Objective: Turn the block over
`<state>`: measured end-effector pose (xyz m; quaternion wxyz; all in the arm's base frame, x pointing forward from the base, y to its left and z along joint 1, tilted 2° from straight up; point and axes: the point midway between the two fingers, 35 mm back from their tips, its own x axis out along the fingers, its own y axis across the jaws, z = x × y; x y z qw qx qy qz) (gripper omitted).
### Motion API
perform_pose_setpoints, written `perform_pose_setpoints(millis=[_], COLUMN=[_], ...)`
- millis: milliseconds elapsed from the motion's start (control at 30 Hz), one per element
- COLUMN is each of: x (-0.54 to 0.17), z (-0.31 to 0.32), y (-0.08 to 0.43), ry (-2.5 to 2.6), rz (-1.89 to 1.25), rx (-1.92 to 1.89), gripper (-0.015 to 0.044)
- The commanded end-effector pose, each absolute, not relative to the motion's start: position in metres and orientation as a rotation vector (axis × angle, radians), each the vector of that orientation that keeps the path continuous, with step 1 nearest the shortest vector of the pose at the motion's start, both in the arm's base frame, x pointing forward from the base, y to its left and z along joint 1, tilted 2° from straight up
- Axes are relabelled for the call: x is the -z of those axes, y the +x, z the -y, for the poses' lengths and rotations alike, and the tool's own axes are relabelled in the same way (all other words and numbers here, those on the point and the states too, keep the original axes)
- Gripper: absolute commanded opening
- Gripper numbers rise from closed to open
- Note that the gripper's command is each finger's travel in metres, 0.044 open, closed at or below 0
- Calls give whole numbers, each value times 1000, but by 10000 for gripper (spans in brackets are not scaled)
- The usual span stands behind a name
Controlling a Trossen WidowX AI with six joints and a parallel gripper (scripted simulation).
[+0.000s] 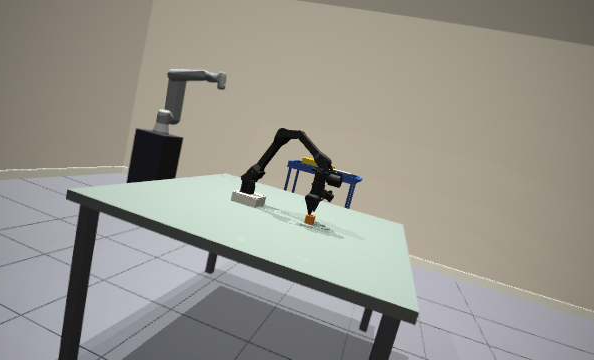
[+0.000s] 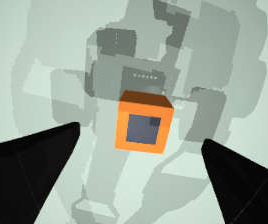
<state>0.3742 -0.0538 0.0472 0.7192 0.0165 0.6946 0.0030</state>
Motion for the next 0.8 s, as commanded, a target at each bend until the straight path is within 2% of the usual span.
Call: perform_pose_setpoints(millis=[0, 500, 767], x=[-41, -19, -19], z=[54, 53, 53], y=[374, 374, 374], ry=[34, 35, 35], rz=[-1539, -1539, -1539], rx=[-5, -5, -5], gripper=[440, 440, 230])
